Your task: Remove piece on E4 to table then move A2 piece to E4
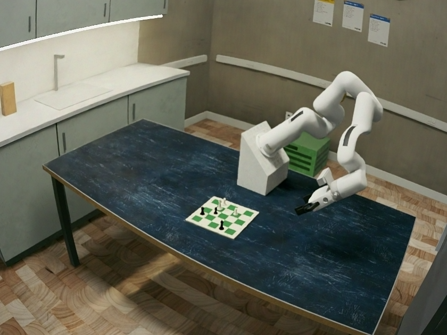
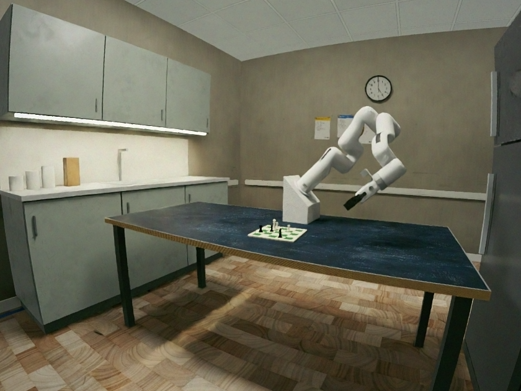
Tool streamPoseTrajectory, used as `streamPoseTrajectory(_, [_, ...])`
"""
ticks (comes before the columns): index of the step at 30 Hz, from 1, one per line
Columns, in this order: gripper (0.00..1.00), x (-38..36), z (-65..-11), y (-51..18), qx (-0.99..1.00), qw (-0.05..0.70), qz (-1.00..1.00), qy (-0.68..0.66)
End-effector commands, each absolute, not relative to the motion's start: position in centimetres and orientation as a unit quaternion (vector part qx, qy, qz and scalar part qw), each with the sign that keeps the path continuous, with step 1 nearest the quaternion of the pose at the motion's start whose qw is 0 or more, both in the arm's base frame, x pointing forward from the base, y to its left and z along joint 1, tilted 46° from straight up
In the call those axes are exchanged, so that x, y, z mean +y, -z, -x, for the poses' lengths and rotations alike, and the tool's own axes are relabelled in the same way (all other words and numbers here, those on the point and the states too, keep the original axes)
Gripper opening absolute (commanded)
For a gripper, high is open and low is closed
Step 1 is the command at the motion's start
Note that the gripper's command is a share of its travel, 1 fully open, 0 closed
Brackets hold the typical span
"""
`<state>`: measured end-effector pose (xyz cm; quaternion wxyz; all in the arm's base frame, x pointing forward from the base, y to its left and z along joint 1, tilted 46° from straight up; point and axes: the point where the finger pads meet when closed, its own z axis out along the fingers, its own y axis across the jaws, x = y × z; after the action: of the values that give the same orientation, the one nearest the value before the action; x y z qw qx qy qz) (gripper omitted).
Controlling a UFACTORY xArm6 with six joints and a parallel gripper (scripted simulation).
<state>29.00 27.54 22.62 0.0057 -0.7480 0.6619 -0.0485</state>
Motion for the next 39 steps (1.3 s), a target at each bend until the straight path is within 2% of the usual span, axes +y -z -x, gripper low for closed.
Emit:
streamPoseTrajectory(1, [1.00,26.4,-29.6,-21.0,0.674,-0.010,0.738,0.026])
streamPoseTrajectory(3, [1.00,26.4,-29.6,-21.0,0.674,-0.010,0.738,0.026])
streamPoseTrajectory(8, [1.00,22.1,-30.8,-15.7,0.717,-0.052,0.693,-0.063])
streamPoseTrajectory(20, [1.00,15.7,-31.4,-9.0,0.782,-0.060,0.586,-0.203])
streamPoseTrajectory(29, [1.00,8.7,-31.0,-2.8,0.842,-0.004,0.434,-0.319])
streamPoseTrajectory(37, [1.00,6.1,-30.4,-0.6,0.862,0.030,0.363,-0.352])
streamPoseTrajectory(39, [1.00,4.1,-29.7,1.0,0.875,0.059,0.307,-0.369])
